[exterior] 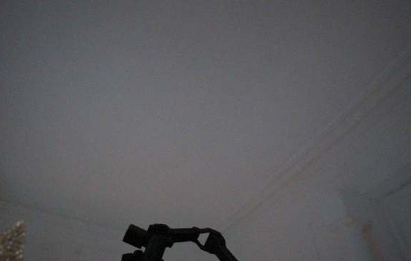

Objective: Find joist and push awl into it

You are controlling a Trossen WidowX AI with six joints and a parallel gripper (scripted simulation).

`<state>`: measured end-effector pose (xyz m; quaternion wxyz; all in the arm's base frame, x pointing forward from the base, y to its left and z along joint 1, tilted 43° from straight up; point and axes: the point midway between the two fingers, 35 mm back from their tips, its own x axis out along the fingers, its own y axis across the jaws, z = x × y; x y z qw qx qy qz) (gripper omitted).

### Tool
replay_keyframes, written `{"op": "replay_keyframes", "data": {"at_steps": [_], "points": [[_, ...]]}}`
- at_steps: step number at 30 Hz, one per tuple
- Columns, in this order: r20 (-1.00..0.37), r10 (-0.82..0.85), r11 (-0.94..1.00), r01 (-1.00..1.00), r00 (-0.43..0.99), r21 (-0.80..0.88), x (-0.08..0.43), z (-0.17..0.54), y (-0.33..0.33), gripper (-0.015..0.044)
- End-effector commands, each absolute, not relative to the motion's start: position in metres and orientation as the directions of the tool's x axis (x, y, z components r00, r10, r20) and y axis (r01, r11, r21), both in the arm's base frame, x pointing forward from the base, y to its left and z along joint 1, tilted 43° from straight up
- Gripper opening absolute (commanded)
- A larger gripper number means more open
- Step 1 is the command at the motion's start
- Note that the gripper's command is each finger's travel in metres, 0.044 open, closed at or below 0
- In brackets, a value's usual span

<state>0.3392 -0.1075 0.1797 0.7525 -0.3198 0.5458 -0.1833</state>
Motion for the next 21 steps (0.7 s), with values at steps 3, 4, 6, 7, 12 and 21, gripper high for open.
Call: {"op": "replay_keyframes", "data": {"at_steps": [3, 4, 6, 7, 12, 21], "points": [[-0.692, -0.633, 0.732, -0.024, 0.347, -0.681, 0.368, 0.177, -0.103, 0.0000], [-0.692, -0.633, 0.732, -0.023, 0.347, -0.681, 0.369, 0.177, -0.103, 0.0000], [-0.692, -0.633, 0.732, -0.023, 0.347, -0.681, 0.369, 0.177, -0.103, 0.0000], [-0.692, -0.633, 0.732, -0.023, 0.347, -0.681, 0.369, 0.176, -0.103, 0.0000], [-0.692, -0.633, 0.732, -0.023, 0.347, -0.681, 0.370, 0.171, -0.108, 0.0000], [-0.692, -0.633, 0.732, -0.023, 0.347, -0.681, 0.373, 0.156, -0.122, 0.0000]]}}
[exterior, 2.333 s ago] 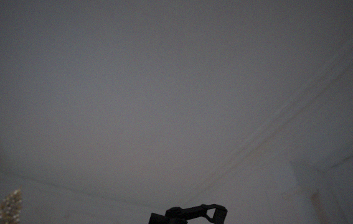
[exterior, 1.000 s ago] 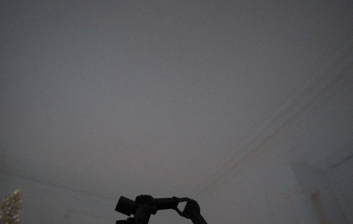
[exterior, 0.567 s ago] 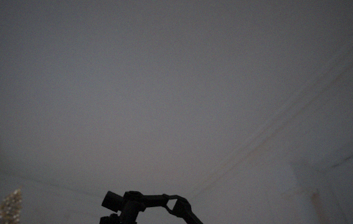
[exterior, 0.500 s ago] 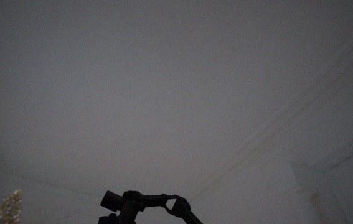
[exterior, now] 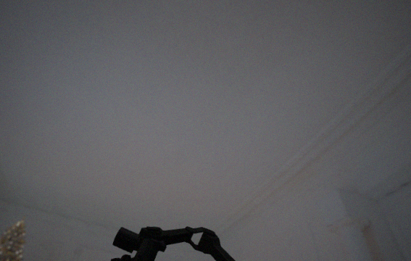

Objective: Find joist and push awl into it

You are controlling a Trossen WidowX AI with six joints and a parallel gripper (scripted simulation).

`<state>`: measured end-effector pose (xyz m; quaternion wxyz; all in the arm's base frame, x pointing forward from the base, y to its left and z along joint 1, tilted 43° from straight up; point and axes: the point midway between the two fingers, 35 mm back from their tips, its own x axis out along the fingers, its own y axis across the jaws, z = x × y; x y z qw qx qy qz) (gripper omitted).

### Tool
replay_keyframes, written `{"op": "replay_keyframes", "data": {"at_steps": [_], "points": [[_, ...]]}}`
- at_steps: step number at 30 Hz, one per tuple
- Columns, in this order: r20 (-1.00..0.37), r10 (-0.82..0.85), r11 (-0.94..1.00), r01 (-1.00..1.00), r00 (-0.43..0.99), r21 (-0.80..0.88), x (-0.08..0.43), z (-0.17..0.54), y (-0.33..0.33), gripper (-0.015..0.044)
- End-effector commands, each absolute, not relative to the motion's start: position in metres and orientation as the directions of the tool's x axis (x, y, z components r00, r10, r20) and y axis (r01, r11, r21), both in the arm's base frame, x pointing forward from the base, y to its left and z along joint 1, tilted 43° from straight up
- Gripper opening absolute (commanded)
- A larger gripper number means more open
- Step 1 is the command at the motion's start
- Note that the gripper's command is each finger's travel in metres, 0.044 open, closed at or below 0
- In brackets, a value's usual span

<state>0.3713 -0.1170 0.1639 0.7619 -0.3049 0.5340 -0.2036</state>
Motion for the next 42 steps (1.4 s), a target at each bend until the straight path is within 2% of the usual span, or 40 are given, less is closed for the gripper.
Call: {"op": "replay_keyframes", "data": {"at_steps": [1, 29, 42], "points": [[-0.692, -0.633, 0.732, -0.023, 0.347, -0.681, 0.373, 0.155, -0.123, 0.0000], [-0.689, -0.636, 0.729, -0.022, 0.347, -0.684, 0.375, 0.121, -0.156, 0.0000], [-0.691, -0.635, 0.730, -0.023, 0.347, -0.683, 0.374, 0.101, -0.136, 0.0000]]}}
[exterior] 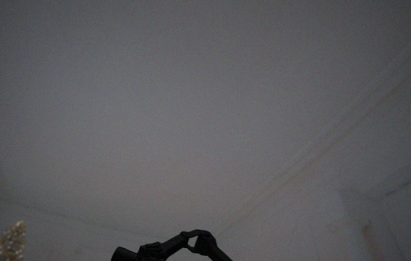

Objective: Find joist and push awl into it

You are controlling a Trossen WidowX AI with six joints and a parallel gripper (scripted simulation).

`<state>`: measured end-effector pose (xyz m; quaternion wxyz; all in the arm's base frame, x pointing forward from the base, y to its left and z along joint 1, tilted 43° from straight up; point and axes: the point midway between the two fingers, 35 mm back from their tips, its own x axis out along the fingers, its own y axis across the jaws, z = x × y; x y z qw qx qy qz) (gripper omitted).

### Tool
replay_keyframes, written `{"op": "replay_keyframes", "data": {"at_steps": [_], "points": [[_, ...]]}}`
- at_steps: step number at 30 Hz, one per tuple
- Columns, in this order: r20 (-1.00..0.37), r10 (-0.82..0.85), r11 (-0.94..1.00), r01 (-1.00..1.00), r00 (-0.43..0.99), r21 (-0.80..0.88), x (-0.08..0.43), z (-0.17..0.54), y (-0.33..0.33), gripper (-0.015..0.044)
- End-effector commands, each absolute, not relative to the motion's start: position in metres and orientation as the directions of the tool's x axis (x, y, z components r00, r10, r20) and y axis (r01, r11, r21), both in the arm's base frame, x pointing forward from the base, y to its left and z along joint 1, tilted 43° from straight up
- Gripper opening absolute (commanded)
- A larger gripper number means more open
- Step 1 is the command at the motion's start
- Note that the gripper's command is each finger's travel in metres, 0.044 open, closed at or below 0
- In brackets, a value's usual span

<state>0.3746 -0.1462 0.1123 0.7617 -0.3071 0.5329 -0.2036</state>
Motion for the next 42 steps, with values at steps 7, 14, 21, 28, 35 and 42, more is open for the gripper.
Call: {"op": "replay_keyframes", "data": {"at_steps": [7, 14, 21, 28, 35, 42], "points": [[-0.692, -0.634, 0.731, -0.023, 0.347, -0.682, 0.373, 0.082, -0.116, 0.0000], [-0.693, -0.633, 0.732, -0.024, 0.346, -0.681, 0.373, 0.064, -0.097, 0.0000], [-0.693, -0.632, 0.733, -0.024, 0.346, -0.680, 0.372, 0.046, -0.078, 0.0000], [-0.694, -0.631, 0.734, -0.024, 0.346, -0.679, 0.371, 0.028, -0.058, 0.0000], [-0.695, -0.630, 0.735, -0.024, 0.346, -0.678, 0.370, 0.010, -0.039, 0.0000], [-0.696, -0.629, 0.736, -0.024, 0.346, -0.677, 0.370, -0.008, -0.019, 0.0000]]}}
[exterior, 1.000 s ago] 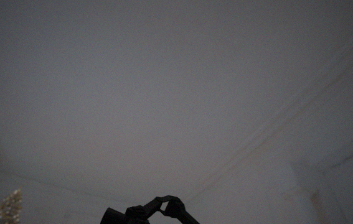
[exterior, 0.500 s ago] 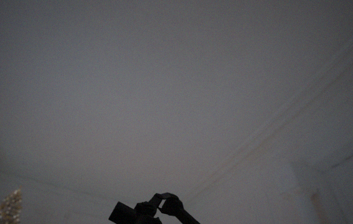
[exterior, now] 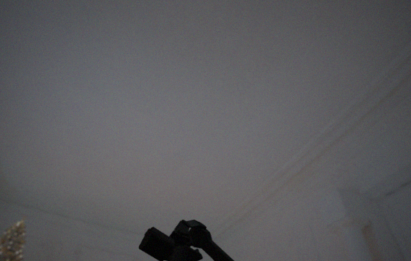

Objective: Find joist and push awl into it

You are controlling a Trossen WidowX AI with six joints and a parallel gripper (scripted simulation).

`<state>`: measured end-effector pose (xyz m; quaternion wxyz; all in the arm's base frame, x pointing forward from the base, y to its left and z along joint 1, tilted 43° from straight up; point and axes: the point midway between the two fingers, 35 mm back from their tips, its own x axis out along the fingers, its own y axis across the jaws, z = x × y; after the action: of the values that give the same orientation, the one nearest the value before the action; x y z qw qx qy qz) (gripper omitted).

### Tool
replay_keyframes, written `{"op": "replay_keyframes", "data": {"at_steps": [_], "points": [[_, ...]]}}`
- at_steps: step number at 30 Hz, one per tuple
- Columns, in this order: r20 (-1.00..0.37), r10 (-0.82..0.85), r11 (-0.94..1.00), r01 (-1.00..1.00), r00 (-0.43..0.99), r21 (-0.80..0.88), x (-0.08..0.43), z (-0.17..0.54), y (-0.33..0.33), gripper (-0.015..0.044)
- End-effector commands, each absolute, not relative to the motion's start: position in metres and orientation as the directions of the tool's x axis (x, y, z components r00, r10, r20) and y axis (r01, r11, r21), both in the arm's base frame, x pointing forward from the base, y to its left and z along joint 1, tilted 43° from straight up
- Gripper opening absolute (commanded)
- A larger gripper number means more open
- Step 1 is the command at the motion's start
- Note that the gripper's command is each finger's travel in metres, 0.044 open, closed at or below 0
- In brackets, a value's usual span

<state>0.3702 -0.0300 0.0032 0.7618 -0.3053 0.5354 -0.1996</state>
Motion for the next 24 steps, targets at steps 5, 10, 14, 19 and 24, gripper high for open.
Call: {"op": "replay_keyframes", "data": {"at_steps": [5, 10, 14, 19, 24], "points": [[-0.697, -0.629, 0.736, -0.024, 0.346, -0.676, 0.369, -0.021, -0.005, 0.0000], [-0.697, -0.628, 0.737, -0.024, 0.346, -0.676, 0.369, -0.034, 0.009, 0.0000], [-0.698, -0.627, 0.737, -0.024, 0.346, -0.675, 0.368, -0.044, 0.020, 0.0000], [-0.698, -0.627, 0.738, -0.024, 0.346, -0.674, 0.368, -0.056, 0.034, 0.0000], [-0.699, -0.626, 0.739, -0.024, 0.346, -0.674, 0.367, -0.069, 0.048, 0.0000]]}}
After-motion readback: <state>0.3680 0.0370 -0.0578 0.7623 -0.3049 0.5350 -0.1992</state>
